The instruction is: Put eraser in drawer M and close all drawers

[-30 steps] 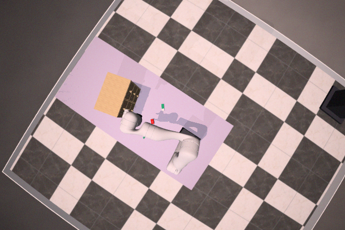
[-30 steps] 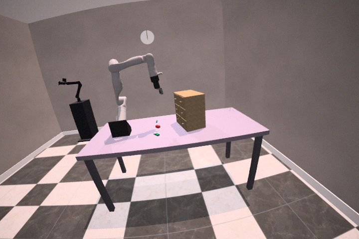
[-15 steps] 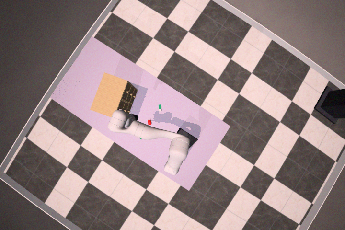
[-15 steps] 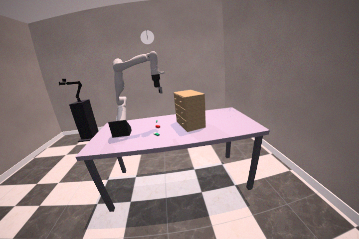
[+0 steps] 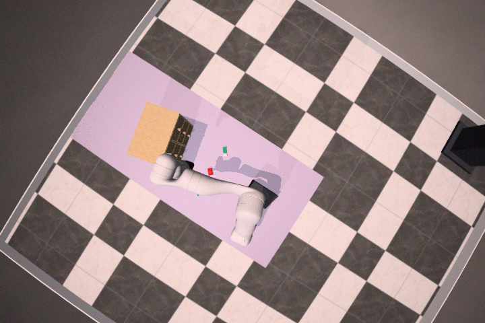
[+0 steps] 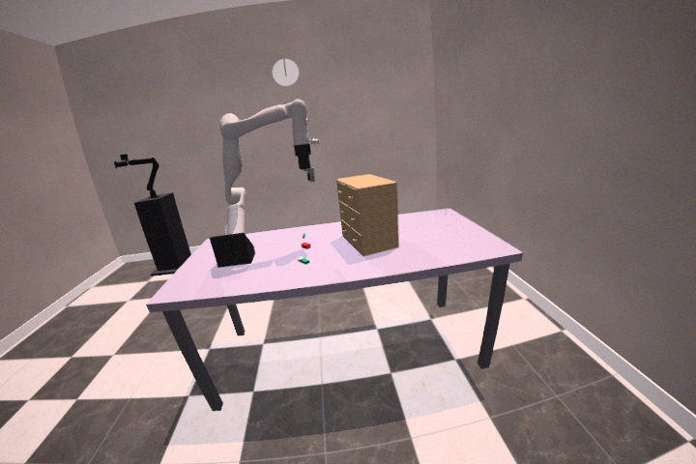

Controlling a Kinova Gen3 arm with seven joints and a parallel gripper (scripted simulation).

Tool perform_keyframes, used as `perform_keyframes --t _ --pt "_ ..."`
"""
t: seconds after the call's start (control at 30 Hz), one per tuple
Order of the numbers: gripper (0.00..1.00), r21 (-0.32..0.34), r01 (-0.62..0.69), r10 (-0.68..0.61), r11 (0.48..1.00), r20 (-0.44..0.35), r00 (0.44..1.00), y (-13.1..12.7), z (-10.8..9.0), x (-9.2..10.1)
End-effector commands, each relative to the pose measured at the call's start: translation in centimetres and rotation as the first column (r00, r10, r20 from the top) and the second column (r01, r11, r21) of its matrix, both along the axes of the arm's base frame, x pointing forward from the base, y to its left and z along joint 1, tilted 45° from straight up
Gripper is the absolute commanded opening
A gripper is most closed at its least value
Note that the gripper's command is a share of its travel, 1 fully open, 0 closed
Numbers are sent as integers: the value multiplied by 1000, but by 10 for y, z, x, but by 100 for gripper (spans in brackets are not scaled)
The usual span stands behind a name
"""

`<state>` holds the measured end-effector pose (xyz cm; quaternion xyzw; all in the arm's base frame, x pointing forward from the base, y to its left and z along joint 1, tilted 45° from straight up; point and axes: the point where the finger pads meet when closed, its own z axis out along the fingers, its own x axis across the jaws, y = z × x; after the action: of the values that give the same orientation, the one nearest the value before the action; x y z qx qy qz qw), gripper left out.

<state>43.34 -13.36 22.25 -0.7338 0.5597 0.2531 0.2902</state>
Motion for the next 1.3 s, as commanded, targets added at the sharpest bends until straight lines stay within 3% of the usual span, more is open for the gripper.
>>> perform_keyframes --t 0.0,0.63,1.27 --pt "100 -1 -5 5 1000 -2 1000 0 1 0" --pt "100 -1 -5 5 1000 -2 1000 -3 1 -3" --pt "100 0 -5 5 1000 -3 1000 -48 -9 -40"
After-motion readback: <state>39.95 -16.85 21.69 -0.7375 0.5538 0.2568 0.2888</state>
